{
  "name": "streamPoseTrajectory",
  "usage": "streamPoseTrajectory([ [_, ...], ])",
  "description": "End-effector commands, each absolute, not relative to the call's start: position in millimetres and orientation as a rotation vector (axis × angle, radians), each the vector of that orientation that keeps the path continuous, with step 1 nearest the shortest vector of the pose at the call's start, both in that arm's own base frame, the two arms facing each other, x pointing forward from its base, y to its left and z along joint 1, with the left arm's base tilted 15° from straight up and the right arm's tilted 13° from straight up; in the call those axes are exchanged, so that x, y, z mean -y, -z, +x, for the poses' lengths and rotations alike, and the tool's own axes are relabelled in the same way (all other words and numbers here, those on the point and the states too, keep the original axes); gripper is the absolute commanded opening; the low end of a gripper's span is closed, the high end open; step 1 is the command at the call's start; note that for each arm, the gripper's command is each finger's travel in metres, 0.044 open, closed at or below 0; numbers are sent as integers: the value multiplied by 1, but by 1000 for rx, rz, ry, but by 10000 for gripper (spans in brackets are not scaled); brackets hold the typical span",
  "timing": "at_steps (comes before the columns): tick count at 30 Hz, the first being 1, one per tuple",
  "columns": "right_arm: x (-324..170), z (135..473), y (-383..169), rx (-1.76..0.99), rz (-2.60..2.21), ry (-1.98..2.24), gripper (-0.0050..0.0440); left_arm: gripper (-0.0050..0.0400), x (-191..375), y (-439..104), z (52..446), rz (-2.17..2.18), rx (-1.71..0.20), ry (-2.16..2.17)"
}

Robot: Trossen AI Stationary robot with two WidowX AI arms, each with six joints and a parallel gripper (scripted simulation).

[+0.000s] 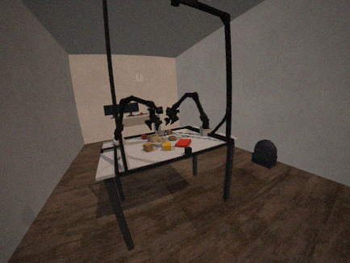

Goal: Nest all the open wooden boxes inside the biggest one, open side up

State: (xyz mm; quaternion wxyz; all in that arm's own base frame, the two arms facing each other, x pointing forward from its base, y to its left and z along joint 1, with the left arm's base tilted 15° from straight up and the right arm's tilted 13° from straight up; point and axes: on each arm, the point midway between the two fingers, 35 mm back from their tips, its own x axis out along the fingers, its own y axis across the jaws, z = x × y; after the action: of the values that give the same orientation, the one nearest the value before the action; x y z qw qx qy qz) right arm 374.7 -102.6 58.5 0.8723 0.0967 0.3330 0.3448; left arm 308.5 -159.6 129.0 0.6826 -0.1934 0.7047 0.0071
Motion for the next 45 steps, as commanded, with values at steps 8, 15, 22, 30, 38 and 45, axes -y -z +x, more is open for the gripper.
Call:
streamPoseTrajectory([
  [8,29,355,-87,-1102,270,-594,400,400,197,-127,322,-724,-1556,-297],
  [15,-9,321,-109,-1341,259,-390,400,400,226,-123,327,-957,-1523,-527],
  [22,-23,291,-119,-1477,220,-190,400,400,248,-113,323,-1125,-1518,-755],
  [30,-45,273,-121,-1548,170,-165,400,400,249,-117,328,-1215,-1486,-850],
  [38,-50,268,-121,-1564,156,-158,400,400,250,-119,330,-1236,-1478,-873],
  [45,-50,268,-121,-1564,156,-158,400,400,254,-104,330,-1236,-1478,-873],
])
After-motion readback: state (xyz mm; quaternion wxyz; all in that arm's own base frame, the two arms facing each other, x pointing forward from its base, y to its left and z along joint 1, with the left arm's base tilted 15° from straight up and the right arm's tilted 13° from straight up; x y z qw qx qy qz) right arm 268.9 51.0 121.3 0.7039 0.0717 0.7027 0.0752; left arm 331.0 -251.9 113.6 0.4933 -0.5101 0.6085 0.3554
